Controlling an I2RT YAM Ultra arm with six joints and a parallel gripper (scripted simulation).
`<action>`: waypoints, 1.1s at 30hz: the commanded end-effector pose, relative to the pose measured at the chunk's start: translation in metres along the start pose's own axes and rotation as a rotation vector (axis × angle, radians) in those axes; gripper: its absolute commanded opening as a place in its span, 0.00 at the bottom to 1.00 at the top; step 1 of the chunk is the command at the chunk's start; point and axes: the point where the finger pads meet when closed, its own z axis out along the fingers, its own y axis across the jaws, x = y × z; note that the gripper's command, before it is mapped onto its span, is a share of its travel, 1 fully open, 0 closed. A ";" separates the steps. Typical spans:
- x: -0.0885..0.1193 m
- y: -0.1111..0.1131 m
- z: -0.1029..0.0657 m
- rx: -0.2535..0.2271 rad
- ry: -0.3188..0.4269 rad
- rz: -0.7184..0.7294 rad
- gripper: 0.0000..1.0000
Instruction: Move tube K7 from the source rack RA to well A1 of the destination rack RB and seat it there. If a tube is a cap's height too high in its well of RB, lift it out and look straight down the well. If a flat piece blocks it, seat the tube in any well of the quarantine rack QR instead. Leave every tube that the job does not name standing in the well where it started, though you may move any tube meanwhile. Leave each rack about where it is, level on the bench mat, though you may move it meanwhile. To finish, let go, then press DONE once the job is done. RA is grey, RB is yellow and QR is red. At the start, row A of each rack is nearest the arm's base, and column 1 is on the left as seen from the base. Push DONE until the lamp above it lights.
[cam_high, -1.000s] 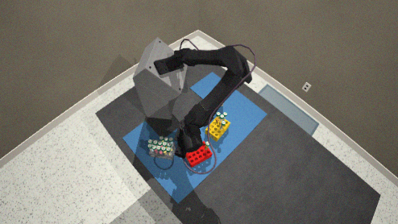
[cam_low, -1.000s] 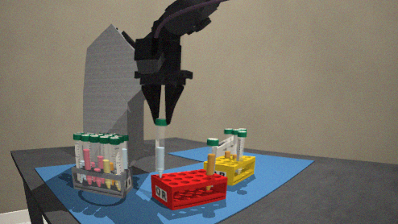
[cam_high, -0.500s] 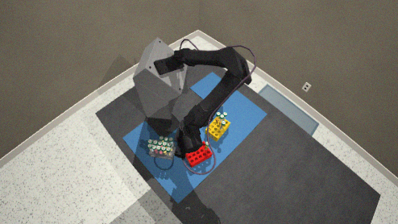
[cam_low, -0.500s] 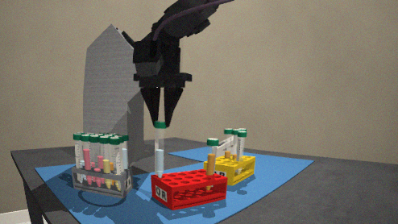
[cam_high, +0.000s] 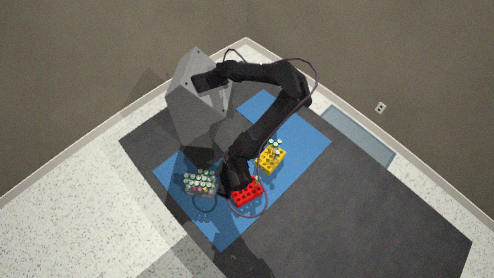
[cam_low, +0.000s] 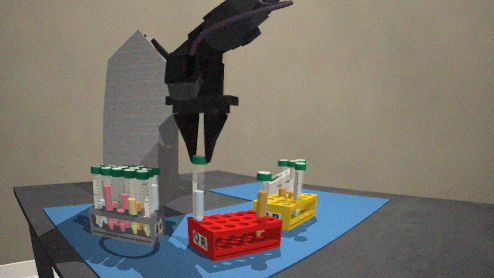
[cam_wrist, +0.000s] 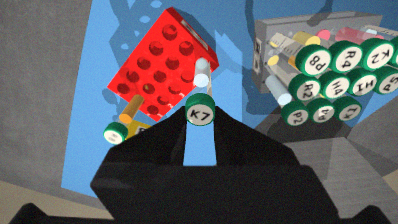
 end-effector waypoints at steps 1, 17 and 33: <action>-0.015 0.001 -0.001 -0.001 -0.036 0.000 0.00; -0.002 -0.010 0.006 0.011 -0.019 0.025 0.00; -0.001 -0.014 0.015 0.013 -0.017 0.029 0.00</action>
